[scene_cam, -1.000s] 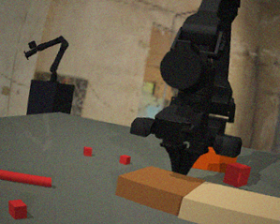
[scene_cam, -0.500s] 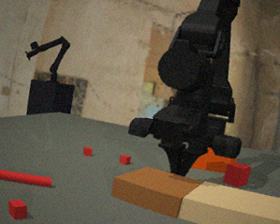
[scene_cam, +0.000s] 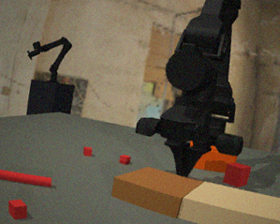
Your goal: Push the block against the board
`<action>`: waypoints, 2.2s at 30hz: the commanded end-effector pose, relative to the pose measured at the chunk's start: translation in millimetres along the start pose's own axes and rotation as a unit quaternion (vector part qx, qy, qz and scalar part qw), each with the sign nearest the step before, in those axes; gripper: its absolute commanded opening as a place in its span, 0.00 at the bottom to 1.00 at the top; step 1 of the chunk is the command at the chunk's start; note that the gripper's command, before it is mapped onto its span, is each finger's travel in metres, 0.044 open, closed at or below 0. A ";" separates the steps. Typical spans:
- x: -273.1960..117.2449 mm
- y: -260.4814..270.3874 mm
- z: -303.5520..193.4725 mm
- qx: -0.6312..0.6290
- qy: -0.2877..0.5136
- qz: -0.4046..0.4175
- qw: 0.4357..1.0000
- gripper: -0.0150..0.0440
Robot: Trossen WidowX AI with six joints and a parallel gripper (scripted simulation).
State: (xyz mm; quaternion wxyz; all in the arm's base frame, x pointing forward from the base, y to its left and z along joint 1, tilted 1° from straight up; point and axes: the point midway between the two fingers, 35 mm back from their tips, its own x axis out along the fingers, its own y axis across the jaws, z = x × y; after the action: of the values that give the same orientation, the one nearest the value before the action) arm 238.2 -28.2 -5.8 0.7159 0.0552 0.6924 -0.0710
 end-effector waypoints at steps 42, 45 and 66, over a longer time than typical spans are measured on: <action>-58.4 -0.8 163.8 0.004 -0.006 0.000 1.000 0.25; -57.3 -1.0 169.0 0.003 -0.006 0.001 1.000 0.25; -2.1 -0.9 160.5 0.003 -0.006 0.001 1.000 0.25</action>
State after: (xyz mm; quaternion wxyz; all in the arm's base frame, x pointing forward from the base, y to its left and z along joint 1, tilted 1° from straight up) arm 400.8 -58.9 4.3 0.7213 0.0578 0.6860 -0.0755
